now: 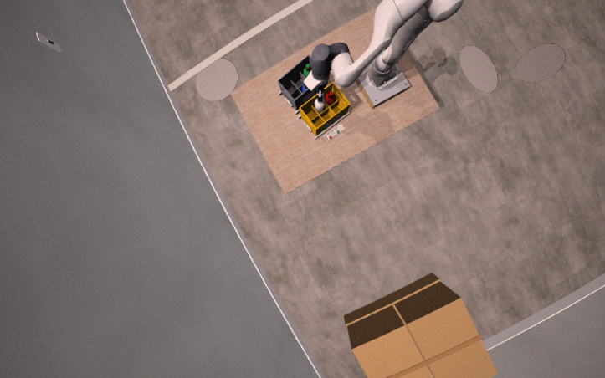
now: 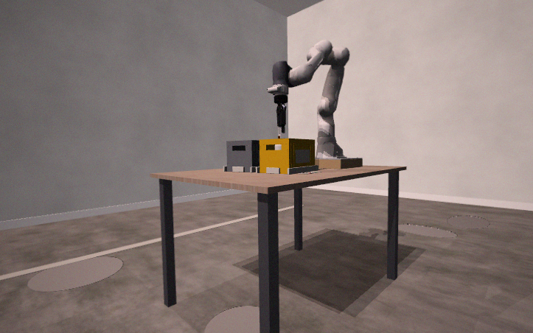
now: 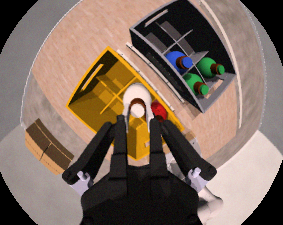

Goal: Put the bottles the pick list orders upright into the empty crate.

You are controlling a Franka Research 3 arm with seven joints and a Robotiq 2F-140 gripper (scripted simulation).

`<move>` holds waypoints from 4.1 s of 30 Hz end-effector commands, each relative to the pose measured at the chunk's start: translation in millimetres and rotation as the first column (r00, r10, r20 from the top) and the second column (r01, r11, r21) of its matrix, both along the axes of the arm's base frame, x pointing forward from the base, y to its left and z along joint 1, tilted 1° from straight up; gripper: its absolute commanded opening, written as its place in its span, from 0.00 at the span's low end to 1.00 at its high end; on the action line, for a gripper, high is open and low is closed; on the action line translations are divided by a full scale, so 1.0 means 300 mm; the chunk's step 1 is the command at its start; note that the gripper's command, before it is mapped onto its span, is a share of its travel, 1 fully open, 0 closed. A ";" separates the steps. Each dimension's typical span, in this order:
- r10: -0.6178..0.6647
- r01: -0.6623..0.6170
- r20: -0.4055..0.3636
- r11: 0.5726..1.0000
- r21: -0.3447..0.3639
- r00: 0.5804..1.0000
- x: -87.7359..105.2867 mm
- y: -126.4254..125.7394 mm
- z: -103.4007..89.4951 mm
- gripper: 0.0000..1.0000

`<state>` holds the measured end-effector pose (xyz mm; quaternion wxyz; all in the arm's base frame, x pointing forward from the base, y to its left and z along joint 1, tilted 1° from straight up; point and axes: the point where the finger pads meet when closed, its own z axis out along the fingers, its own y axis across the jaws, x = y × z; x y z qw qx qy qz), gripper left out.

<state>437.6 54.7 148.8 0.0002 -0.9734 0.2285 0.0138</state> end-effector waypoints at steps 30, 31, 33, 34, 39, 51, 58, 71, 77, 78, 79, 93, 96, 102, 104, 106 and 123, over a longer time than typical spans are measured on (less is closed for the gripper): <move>-0.006 0.006 0.016 1.000 -0.004 1.000 0.015 -0.003 -0.045 0.00; -0.006 0.006 0.016 1.000 -0.004 1.000 0.015 -0.003 -0.045 0.00; -0.006 0.006 0.016 1.000 -0.004 1.000 0.015 -0.003 -0.045 0.00; -0.006 0.006 0.016 1.000 -0.004 1.000 0.014 -0.003 -0.045 0.00; -0.006 0.006 0.016 1.000 -0.004 1.000 0.013 -0.002 -0.045 0.00; -0.006 0.006 0.016 1.000 -0.004 1.000 0.012 0.000 -0.045 0.00; -0.006 0.006 0.016 1.000 -0.004 1.000 0.012 0.000 -0.048 0.00; -0.006 0.006 0.016 1.000 -0.004 1.000 0.012 0.000 -0.067 0.00; -0.006 0.006 0.016 1.000 -0.004 1.000 0.012 0.000 -0.077 0.00; -0.006 0.006 0.016 1.000 -0.004 1.000 0.012 0.000 -0.078 0.00; -0.006 0.006 0.016 1.000 -0.004 1.000 0.012 0.000 -0.080 0.00; -0.006 0.006 0.016 1.000 -0.004 1.000 0.011 0.001 -0.100 0.00; -0.006 0.006 0.016 1.000 -0.004 1.000 0.011 0.001 -0.105 0.00; -0.006 0.006 0.016 1.000 -0.004 1.000 0.011 0.001 -0.112 0.00; -0.006 0.006 0.016 1.000 -0.004 1.000 0.011 0.001 -0.115 0.00; -0.006 0.006 0.016 1.000 -0.004 1.000 0.011 0.001 -0.118 0.00; -0.006 0.006 0.016 1.000 -0.004 1.000 0.011 0.001 -0.142 0.00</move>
